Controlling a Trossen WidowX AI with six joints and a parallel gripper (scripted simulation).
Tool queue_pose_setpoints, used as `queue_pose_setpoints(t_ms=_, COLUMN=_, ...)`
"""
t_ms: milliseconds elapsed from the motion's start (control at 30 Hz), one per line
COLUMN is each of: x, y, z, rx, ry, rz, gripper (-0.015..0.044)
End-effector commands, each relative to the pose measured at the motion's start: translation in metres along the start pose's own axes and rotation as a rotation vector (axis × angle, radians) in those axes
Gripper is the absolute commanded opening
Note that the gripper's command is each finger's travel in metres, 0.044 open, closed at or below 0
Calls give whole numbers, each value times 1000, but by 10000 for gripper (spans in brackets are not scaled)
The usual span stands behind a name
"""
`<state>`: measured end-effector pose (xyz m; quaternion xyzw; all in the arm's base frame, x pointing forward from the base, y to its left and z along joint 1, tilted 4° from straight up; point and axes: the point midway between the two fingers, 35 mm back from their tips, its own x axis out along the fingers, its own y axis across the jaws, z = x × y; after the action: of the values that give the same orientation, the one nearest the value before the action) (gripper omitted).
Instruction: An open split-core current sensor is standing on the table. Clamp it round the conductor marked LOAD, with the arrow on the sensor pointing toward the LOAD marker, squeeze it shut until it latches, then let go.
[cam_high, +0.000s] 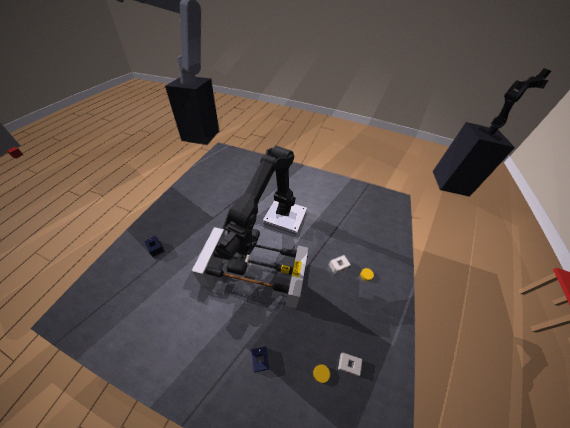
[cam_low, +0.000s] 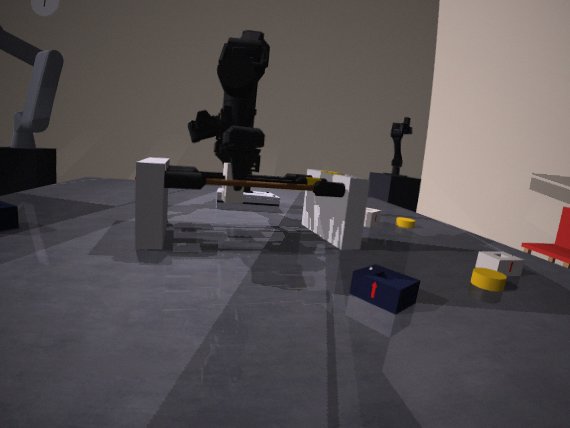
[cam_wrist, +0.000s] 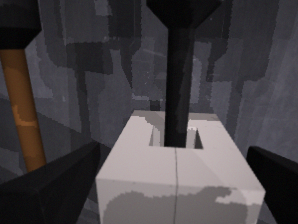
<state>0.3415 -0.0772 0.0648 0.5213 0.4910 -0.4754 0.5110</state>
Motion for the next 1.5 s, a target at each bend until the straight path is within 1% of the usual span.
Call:
queue_pose_setpoints(t_ms=0, x=0, y=0, z=0, rx=0, ry=0, rz=-1, gripper=440)
queue_pose_setpoints(t_ms=100, x=0, y=0, z=0, rx=0, ry=0, rz=-1, gripper=440)
queue_pose_setpoints(t_ms=167, x=-6, y=2, z=0, rx=0, ry=0, rz=-6, gripper=440)
queue_pose_setpoints(t_ms=467, x=-89, y=14, z=-1, rx=-5, ry=0, rz=-87, gripper=440)
queue_pose_setpoints(t_ms=533, x=-101, y=14, z=-2, rx=-6, ry=0, rz=-98, gripper=440)
queue_pose_setpoints(t_ms=1467, x=-103, y=14, z=-2, rx=-6, ry=0, rz=-100, gripper=440)
